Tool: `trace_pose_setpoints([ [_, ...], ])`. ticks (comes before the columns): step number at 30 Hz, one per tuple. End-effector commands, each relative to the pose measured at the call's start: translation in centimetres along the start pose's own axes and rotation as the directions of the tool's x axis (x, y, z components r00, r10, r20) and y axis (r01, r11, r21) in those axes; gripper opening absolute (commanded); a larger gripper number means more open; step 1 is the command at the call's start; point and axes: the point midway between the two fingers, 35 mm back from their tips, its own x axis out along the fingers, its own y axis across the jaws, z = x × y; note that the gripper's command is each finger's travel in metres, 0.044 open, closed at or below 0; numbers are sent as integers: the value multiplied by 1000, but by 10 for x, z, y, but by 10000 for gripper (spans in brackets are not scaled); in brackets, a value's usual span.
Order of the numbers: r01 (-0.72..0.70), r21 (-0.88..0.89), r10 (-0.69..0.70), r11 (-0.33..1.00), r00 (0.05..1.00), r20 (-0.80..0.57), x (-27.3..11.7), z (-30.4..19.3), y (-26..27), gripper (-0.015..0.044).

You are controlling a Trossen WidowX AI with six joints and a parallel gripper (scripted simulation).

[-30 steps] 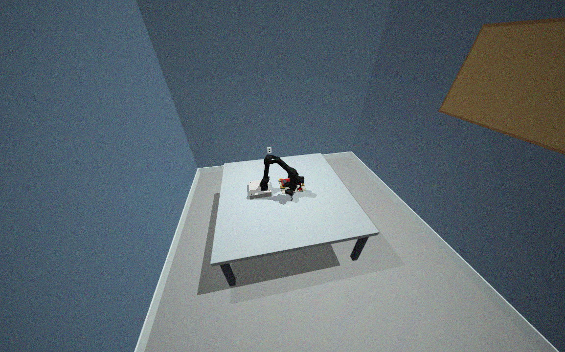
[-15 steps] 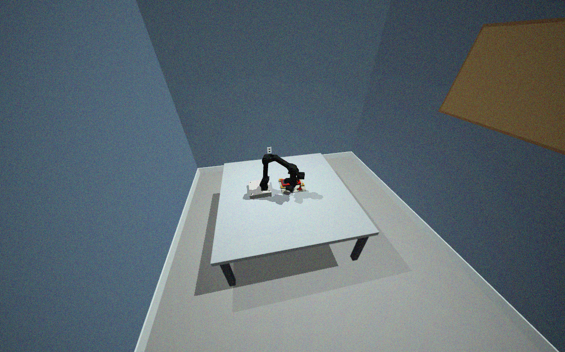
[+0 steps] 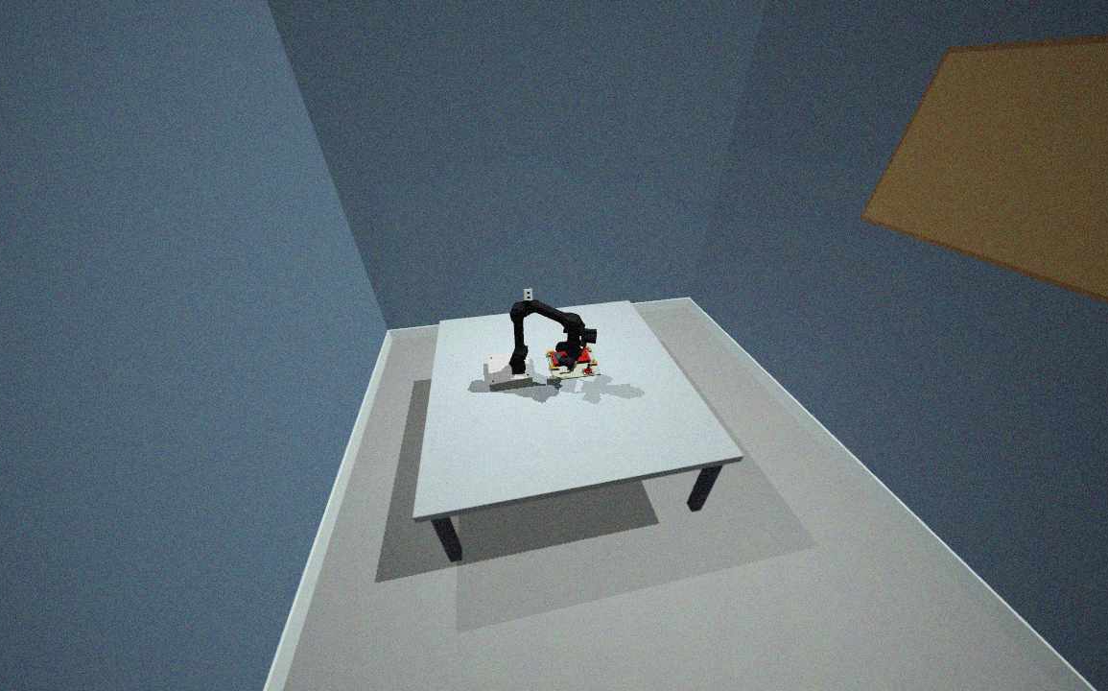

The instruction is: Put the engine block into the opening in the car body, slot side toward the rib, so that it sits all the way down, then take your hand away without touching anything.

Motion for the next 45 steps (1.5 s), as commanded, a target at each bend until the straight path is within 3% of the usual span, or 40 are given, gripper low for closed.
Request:
trace_pose_setpoints([
  [1,3,22,-3,1000,1000,-9,-4,0,0,0],
  [11,6,316,-3,949,1000,-9,2,0,0,0],
  [21,8,620,-3,785,1000,-9,4,0,0,0],
  [33,9,884,-3,467,1000,-9,5,0,0,0],
  [45,9,997,-3,70,1000,-9,7,0,0,0],
])
